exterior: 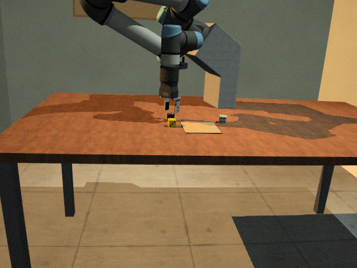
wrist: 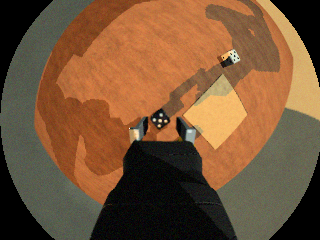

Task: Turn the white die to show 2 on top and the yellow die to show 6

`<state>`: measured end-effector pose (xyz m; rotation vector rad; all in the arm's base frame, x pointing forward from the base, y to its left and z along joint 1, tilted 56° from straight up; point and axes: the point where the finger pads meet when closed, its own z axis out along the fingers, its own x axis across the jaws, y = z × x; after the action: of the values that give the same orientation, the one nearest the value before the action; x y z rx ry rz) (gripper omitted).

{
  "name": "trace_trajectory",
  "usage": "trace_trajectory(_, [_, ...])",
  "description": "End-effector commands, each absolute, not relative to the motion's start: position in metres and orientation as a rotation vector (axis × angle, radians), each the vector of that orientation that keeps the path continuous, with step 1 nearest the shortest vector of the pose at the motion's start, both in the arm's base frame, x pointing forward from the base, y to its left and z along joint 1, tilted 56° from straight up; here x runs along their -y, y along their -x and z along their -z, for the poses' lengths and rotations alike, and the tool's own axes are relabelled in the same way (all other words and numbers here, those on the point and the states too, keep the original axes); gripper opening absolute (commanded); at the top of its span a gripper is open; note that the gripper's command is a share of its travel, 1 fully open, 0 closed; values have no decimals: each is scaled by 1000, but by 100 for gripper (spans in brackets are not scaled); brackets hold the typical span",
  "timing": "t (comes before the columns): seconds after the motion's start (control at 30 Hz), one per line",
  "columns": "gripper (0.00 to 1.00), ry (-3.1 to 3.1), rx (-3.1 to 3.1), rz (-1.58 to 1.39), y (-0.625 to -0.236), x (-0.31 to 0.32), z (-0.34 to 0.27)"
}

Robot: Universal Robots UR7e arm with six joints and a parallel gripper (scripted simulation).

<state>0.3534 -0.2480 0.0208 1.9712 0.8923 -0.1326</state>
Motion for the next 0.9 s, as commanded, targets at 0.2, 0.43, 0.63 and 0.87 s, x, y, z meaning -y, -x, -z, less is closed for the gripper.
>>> trace_trajectory(0.2, [100, -1971, -893, 132, -356, 236, -5])
trace_trajectory(0.43, [100, -1971, -893, 132, -358, 226, 9])
trace_trajectory(0.63, [100, -1971, -893, 132, -360, 210, 29])
trace_trajectory(0.87, [100, -1971, -893, 132, -363, 195, 49])
